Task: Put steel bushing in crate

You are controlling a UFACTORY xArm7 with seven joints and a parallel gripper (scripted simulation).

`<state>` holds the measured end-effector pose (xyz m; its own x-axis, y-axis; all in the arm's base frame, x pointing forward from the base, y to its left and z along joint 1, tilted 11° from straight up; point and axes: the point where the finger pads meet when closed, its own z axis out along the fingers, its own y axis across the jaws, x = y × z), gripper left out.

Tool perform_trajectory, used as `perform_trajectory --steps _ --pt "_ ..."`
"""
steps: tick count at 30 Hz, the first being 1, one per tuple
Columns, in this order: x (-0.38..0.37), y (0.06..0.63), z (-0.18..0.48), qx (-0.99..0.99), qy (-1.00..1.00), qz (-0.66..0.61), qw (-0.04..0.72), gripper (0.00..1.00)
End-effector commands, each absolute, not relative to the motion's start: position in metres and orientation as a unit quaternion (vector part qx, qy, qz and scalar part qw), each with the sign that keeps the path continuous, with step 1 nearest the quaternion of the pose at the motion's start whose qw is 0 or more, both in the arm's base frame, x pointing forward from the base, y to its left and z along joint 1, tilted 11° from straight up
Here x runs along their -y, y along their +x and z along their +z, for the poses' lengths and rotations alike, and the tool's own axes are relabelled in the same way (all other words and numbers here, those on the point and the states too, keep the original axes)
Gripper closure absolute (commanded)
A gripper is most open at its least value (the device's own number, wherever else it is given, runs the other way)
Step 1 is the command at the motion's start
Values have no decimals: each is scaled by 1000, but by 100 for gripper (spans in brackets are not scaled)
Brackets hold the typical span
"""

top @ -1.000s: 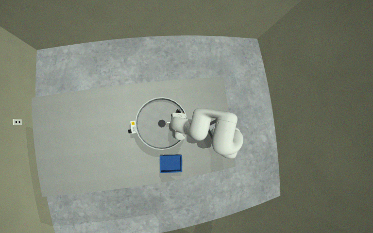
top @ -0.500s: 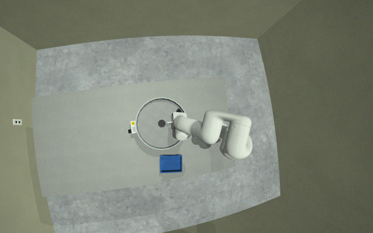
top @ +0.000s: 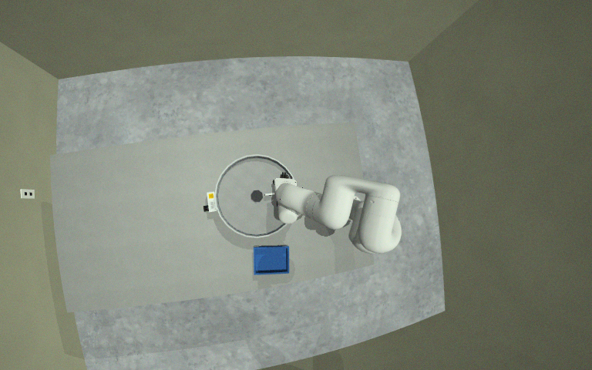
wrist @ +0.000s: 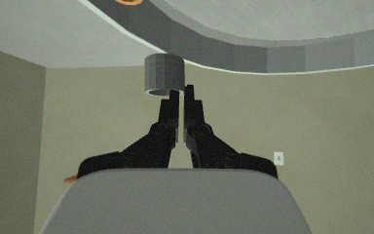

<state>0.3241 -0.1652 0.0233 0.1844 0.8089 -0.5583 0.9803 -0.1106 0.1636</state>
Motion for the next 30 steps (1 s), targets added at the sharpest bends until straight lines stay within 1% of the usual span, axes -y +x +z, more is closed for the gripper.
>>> perform_trajectory --steps 1,7,15,17,30 --pt "165 325 24 -616 726 -167 256 100" --pt "153 327 26 -616 726 -167 256 100" --pt "109 336 30 -616 726 -167 256 100" --pt "109 336 30 -616 726 -167 256 100" --pt "0 356 43 -616 726 -167 256 100"
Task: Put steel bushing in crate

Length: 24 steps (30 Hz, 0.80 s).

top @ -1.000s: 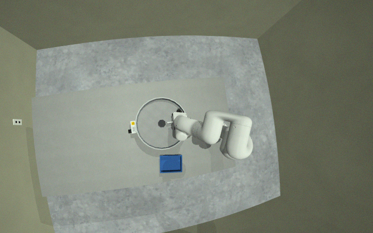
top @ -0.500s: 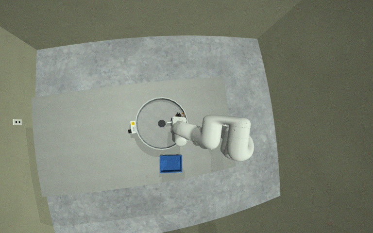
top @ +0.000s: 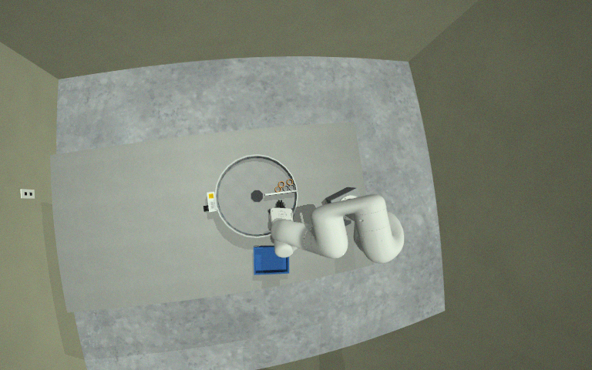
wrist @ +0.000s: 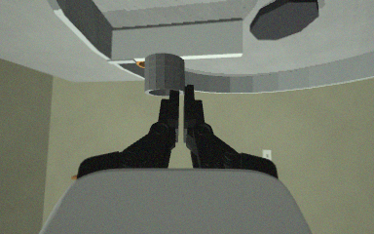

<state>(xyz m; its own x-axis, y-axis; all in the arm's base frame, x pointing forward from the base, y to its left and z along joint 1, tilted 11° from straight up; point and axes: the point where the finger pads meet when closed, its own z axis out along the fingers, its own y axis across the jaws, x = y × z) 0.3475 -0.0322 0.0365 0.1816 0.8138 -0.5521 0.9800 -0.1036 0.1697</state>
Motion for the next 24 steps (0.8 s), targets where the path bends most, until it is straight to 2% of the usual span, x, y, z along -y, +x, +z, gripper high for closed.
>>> perform_trajectory --steps 1,24 --pt "-8 357 44 -616 726 -167 256 100" --pt "-178 389 62 -616 726 -167 256 100"
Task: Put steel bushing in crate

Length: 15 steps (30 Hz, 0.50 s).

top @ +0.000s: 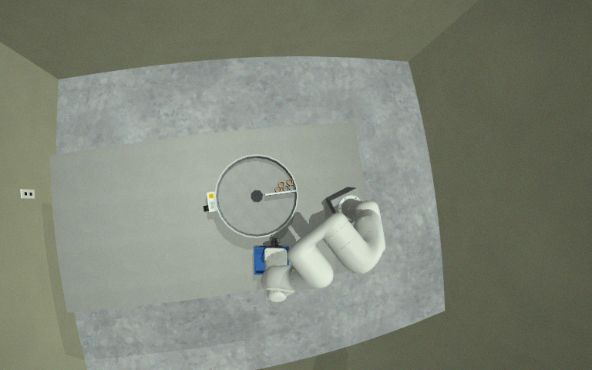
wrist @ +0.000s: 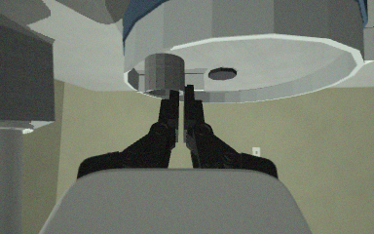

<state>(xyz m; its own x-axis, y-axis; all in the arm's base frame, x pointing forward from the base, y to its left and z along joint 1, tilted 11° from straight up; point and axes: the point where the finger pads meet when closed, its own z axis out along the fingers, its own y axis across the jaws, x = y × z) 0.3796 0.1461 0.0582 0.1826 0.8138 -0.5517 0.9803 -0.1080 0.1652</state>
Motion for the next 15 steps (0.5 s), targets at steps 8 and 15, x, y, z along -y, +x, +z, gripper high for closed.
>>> perform_trajectory --steps 8,15 --pt "-232 399 69 -616 726 -167 256 100" --pt "-252 403 71 -616 726 -167 256 100"
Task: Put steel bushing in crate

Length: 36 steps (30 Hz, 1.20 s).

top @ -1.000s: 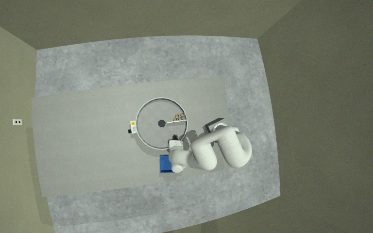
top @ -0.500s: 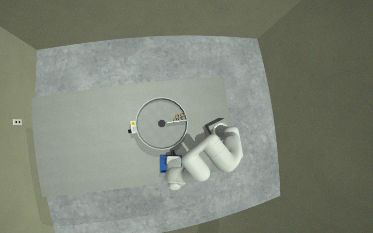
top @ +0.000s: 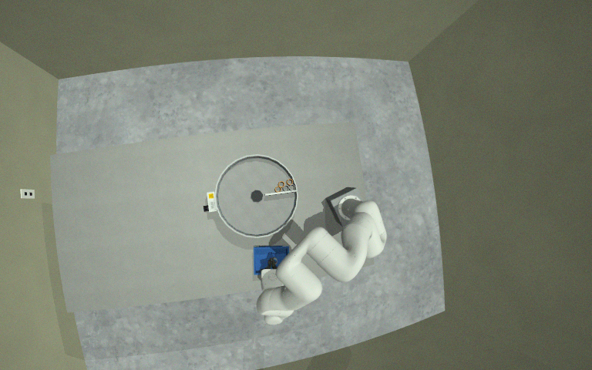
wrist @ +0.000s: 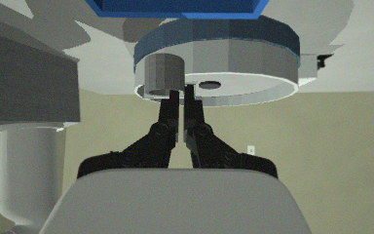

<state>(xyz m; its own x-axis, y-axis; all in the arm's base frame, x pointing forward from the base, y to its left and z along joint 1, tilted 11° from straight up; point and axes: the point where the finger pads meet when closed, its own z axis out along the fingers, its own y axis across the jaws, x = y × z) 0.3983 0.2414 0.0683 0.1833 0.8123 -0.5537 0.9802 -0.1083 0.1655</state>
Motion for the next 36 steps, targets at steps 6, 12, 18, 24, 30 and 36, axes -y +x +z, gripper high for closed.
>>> perform_trajectory --steps 6,12,18,24,30,36 --pt "-261 404 72 -616 726 -167 256 100" --pt "-263 405 72 -616 726 -167 256 100" --pt "-263 405 72 -616 726 -167 256 100" --pt "-263 405 72 -616 726 -167 256 100" --pt "-264 404 72 -616 726 -167 256 100" --pt "-264 404 72 -616 726 -167 256 100"
